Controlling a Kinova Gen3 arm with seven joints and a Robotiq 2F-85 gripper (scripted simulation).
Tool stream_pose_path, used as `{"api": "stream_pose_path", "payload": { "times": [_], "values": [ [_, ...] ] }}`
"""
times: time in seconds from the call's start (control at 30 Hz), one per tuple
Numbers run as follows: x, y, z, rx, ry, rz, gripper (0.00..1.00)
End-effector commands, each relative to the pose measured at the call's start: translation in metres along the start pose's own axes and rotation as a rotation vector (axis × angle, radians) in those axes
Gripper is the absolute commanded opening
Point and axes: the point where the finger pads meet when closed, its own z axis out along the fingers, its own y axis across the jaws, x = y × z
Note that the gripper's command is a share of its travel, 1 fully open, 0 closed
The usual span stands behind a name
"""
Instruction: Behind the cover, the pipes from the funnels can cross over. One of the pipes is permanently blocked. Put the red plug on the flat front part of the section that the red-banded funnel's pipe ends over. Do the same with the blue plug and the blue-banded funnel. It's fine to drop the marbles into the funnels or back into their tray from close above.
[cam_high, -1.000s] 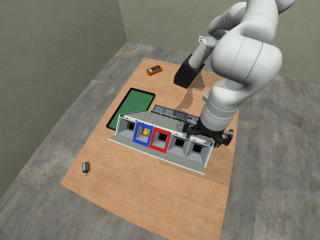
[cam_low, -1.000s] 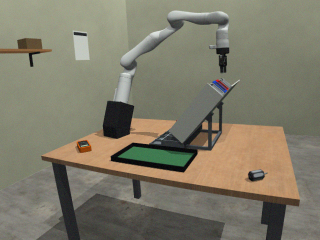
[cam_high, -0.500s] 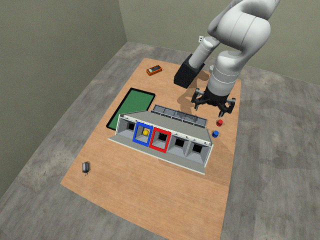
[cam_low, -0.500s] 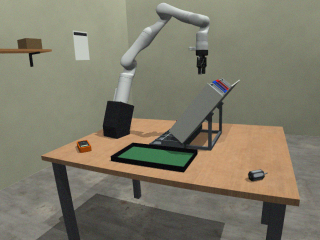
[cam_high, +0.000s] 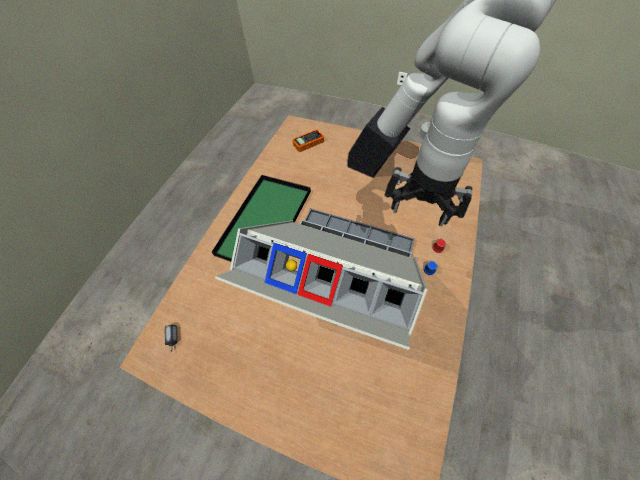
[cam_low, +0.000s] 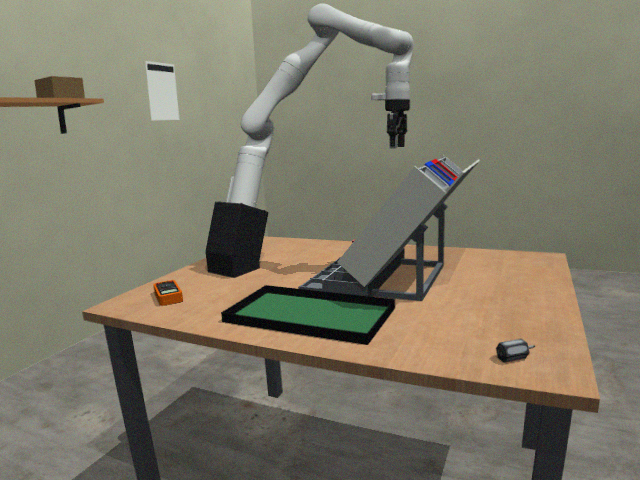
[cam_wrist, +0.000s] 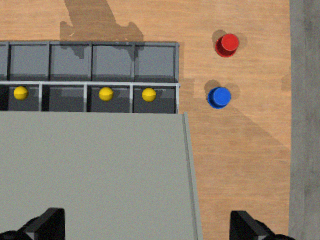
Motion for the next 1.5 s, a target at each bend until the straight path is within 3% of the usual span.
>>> {"api": "stream_pose_path", "payload": {
  "times": [0.0,0.27,0.47,0.5,1.03,1.07,1.47],
  "values": [
    [0.041,-0.049,0.028,0.001,-0.001,0.001,1.0],
    [0.086,-0.102,0.059,0.001,-0.001,0.001,1.0],
    [0.088,-0.103,0.06,0.001,-0.001,0.001,1.0],
    [0.126,-0.148,0.086,0.014,0.02,0.009,1.0],
    [0.127,-0.149,0.087,0.014,0.02,0.009,1.0],
    [0.126,-0.148,0.087,0.0,-0.03,0.003,1.0],
    [0.126,-0.148,0.087,0.0,-0.03,0.003,1.0]
  ]
}}
